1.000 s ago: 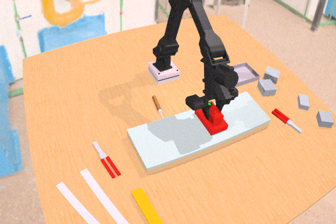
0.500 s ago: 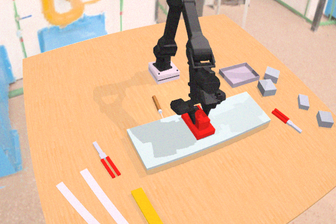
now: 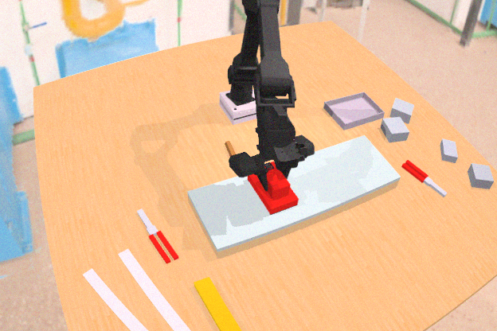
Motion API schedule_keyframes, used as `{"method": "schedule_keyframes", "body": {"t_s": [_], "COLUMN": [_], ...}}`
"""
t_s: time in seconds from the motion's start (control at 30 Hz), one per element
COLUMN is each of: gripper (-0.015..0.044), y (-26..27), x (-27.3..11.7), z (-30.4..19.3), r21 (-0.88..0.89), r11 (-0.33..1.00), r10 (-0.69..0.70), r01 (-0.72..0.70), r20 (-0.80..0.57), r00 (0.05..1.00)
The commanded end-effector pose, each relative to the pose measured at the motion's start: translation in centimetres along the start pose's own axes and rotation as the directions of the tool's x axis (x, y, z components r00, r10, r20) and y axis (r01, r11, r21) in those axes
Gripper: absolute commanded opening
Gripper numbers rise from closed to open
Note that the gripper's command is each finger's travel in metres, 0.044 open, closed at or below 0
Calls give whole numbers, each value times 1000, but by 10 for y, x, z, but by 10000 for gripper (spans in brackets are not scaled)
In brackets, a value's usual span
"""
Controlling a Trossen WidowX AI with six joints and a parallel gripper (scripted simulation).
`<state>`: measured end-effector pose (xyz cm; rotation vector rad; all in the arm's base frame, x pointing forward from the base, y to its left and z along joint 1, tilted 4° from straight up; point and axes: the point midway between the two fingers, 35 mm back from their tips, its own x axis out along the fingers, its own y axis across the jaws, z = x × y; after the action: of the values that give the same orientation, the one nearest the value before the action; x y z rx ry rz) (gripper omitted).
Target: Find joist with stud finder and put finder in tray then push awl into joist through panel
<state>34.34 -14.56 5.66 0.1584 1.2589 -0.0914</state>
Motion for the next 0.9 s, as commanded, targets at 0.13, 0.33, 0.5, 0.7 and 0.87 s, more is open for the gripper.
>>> {"method": "schedule_keyframes", "body": {"t_s": [0.13, 0.33, 0.5, 0.7, 0.87], "gripper": [0, 0, 0, 0, 0], "y": [-32, -54, -73, -95, -113], "x": [0, 0, 0, -1, -1], "z": [0, 0, 0, 0, 0], "r21": [0, -1, -1, -2, -2], "r11": [1000, 1000, 1000, 1000, 1000], "r10": [-5, -7, -8, -10, -12], "r01": [5, 7, 8, 10, 12], "r20": [-1, -1, -2, -2, -2], "r00": [1000, 1000, 1000, 1000, 1000]}}
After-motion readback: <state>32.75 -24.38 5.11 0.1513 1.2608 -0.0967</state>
